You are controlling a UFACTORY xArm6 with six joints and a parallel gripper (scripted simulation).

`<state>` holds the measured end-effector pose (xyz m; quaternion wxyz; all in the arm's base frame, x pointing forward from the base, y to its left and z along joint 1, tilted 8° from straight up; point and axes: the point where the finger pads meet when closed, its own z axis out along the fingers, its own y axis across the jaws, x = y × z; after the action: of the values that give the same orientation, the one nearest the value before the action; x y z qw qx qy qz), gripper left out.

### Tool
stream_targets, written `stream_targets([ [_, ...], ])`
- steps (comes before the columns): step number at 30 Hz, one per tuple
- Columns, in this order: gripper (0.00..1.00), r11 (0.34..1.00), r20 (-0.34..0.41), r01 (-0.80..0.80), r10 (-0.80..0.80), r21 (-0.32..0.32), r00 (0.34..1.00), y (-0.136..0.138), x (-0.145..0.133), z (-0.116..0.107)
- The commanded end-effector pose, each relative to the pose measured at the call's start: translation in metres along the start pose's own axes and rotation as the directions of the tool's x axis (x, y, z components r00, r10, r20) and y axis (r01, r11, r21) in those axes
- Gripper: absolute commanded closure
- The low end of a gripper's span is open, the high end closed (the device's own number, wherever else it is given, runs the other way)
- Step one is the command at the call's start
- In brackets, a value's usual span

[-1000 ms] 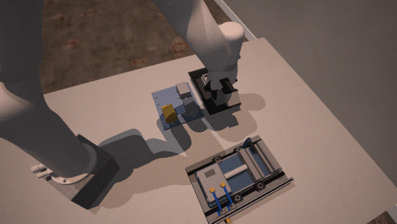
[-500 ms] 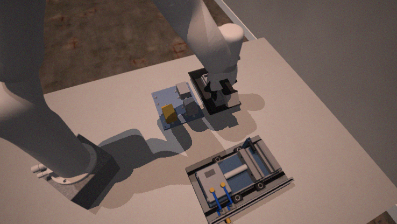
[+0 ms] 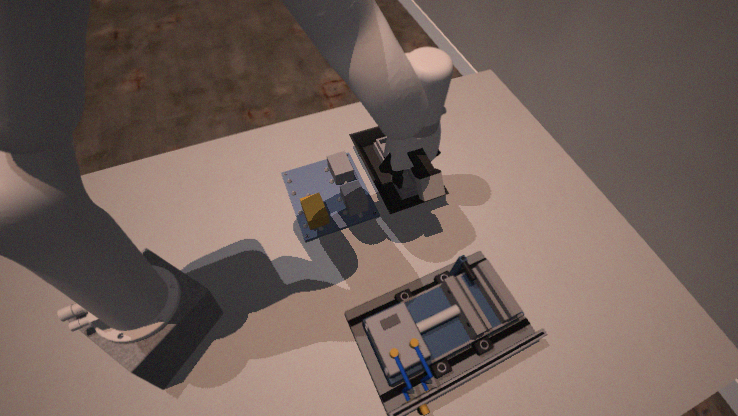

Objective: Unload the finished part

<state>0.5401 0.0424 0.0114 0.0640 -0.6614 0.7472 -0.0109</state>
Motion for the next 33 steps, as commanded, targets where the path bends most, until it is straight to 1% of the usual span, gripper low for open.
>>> stream_targets([
  [1,1.00,1.000,0.001,0.000,0.000,0.005,1.000,-0.0018,-0.0003,-0.0005],
  [18,1.00,1.000,0.001,0.000,0.000,0.005,1.000,-0.0018,-0.0003,-0.0002],
  [19,0.31,1.000,0.001,0.000,0.000,0.005,1.000,-0.0018,-0.0003,-0.0002],
  [33,0.31,1.000,0.001,0.000,0.000,0.005,1.000,-0.0018,-0.0003,-0.0002],
])
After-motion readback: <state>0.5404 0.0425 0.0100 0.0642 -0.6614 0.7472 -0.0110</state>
